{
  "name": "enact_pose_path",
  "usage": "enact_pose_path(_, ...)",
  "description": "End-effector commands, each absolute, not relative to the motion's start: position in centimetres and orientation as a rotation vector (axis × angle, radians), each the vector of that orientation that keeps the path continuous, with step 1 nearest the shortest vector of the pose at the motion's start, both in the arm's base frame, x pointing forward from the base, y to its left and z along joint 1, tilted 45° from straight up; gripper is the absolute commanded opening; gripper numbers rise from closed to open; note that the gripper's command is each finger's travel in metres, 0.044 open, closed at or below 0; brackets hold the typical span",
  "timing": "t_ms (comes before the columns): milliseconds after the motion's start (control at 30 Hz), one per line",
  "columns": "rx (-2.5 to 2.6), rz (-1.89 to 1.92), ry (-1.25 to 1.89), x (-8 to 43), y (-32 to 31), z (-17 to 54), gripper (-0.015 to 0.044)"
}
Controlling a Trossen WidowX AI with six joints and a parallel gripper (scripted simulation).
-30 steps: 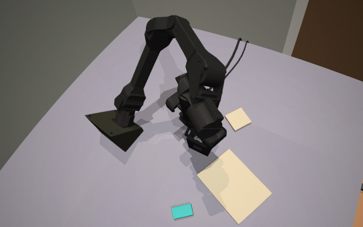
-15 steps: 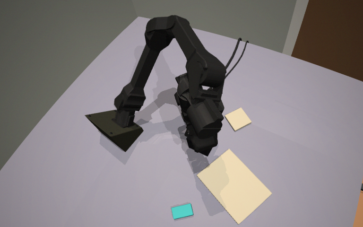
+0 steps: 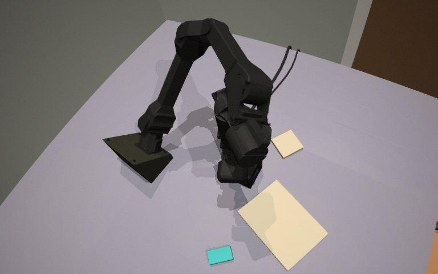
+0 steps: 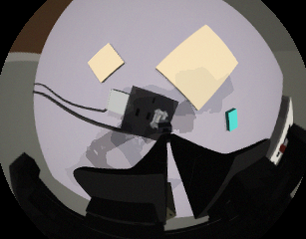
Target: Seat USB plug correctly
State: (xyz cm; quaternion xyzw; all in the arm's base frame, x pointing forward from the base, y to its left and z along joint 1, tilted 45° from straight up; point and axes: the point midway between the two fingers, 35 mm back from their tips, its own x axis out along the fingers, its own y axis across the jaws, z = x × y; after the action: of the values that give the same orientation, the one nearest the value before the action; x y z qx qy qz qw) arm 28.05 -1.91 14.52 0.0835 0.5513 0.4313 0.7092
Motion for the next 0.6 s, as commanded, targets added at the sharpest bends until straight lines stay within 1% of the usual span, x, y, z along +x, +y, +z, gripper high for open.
enact_pose_path(0, 0.272, 0.889, 1.278, 28.06, -1.92, 14.50, 0.0000)
enact_pose_path(567, 0.622, 0.595, 1.468, 28.06, -1.92, 14.50, 0.0000)
